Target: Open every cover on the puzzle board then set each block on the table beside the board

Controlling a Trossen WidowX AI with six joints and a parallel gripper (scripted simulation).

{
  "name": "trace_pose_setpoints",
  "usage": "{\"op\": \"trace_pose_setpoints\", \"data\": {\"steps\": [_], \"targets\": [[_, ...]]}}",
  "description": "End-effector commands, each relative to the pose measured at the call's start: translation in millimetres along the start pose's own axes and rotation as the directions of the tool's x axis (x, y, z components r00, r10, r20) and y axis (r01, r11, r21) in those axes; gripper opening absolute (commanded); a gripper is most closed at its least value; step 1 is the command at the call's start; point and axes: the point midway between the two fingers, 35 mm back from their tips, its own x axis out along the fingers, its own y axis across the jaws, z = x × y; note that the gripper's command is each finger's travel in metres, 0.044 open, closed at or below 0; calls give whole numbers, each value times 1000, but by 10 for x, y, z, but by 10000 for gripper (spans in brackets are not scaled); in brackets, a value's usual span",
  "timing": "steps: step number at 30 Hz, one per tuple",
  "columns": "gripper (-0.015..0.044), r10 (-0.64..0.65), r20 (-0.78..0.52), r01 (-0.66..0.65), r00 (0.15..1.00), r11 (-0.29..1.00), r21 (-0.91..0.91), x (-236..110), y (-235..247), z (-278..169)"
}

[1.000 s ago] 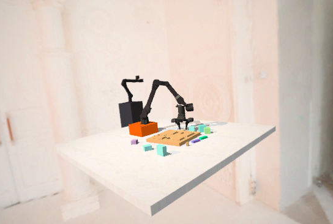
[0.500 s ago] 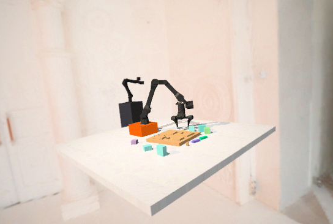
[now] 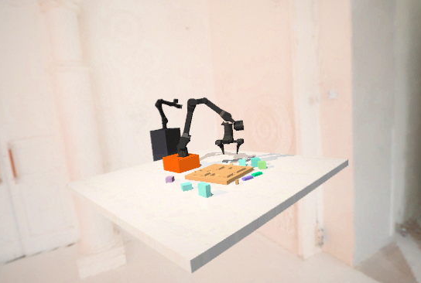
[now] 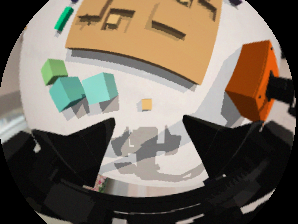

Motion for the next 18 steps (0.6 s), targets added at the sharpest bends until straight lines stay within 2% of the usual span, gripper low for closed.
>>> {"op": "trace_pose_setpoints", "data": {"steps": [1,10,16,18], "targets": [[414,6,3,-6,1000,1000,-2,-74,7,14],[177,5,7,-2,1000,937,-349,-78,-1,510],[20,4,9,2,1000,815,-579,-81,-55,865],[0,4,10,4,1000,761,-648,-82,-82,981]]}}
